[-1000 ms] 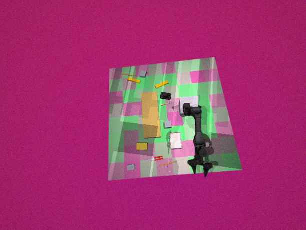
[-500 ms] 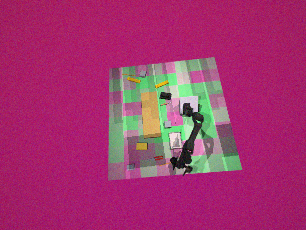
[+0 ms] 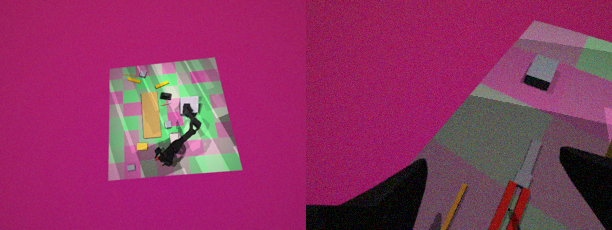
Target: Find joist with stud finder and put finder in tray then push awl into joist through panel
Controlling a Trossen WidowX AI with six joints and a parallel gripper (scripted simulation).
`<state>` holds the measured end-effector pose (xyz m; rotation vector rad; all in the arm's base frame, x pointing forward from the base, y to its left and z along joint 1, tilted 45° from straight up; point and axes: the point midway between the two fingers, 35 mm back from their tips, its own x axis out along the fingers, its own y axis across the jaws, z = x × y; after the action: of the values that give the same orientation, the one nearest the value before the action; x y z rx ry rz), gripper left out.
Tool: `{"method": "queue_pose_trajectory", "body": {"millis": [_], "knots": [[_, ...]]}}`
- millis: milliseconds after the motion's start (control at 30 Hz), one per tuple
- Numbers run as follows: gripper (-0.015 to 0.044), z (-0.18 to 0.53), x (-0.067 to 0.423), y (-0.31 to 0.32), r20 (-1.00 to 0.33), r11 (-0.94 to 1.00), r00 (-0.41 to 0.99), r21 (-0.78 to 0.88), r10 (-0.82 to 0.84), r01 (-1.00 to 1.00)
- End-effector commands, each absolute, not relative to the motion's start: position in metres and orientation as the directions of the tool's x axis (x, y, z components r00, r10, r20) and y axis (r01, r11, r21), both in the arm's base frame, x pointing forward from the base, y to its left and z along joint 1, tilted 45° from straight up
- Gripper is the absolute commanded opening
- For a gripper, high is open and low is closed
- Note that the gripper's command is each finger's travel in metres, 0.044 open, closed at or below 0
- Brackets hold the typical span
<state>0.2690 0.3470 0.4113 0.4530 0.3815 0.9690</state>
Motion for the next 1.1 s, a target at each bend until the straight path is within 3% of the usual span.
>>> {"method": "queue_pose_trajectory", "body": {"millis": [0,300,567,833,1067], "knots": [[0.044,0.356,0.313,0.337,-0.239,0.592,0.554,0.487,0.798,-0.642],[0.044,0.243,0.4,0.266,-0.484,0.773,0.604,0.373,0.634,-0.513],[0.044,0.142,0.443,0.168,-0.67,0.873,0.565,0.315,0.482,-0.372],[0.044,0.045,0.441,0.062,-0.807,0.92,0.447,0.303,0.387,-0.25],[0.044,-0.034,0.398,-0.025,-0.87,0.925,0.314,0.356,0.38,-0.135]]}}
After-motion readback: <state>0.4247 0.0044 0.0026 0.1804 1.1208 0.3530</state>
